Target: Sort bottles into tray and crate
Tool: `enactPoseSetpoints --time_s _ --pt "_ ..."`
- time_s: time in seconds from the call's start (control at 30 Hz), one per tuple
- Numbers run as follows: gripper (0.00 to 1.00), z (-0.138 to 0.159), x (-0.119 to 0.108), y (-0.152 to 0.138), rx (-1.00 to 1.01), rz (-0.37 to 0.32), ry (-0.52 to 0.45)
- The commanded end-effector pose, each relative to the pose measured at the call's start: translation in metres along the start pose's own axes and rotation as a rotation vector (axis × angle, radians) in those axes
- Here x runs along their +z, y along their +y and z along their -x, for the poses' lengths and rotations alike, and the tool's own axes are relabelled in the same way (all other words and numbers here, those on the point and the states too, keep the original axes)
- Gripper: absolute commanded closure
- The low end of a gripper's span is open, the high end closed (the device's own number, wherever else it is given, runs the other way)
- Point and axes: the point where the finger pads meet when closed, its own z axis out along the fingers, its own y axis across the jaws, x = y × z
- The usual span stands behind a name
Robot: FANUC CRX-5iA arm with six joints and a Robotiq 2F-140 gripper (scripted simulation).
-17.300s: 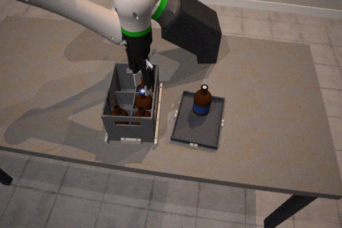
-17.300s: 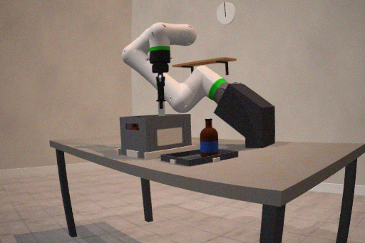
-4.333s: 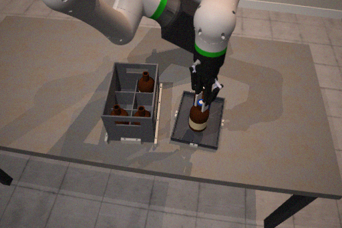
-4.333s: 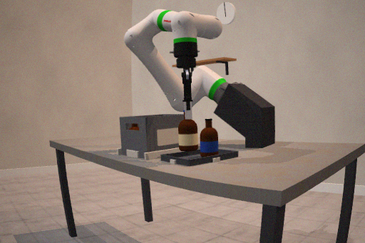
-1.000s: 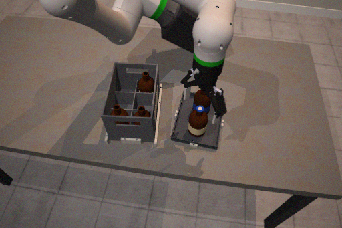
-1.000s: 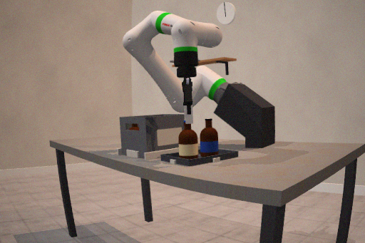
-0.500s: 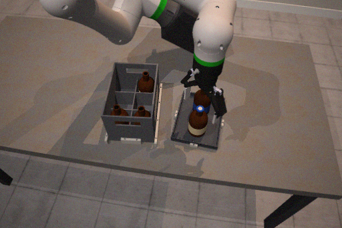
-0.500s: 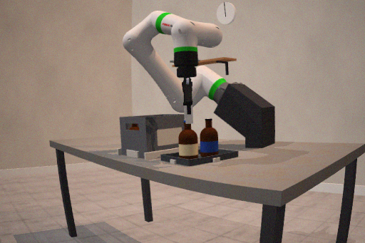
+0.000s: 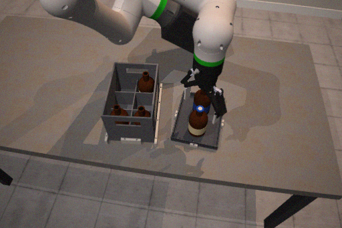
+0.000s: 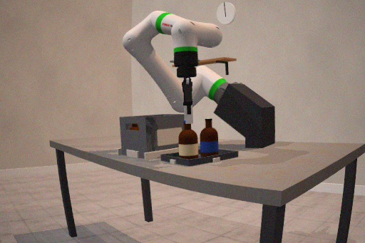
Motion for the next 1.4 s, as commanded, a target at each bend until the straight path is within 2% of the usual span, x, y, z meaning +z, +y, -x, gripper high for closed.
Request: enactPoseSetpoints --time_s 0.0,0.33,0.83,1.37 --pt "0.00 0.000 0.000 0.000 0.000 0.000 0.000" --pt "0.00 0.000 0.000 0.000 0.000 0.000 0.000" --pt "0.00 0.000 -0.050 0.000 0.000 0.000 0.000" --pt "0.00 0.000 -0.060 0.000 0.000 0.000 0.000"
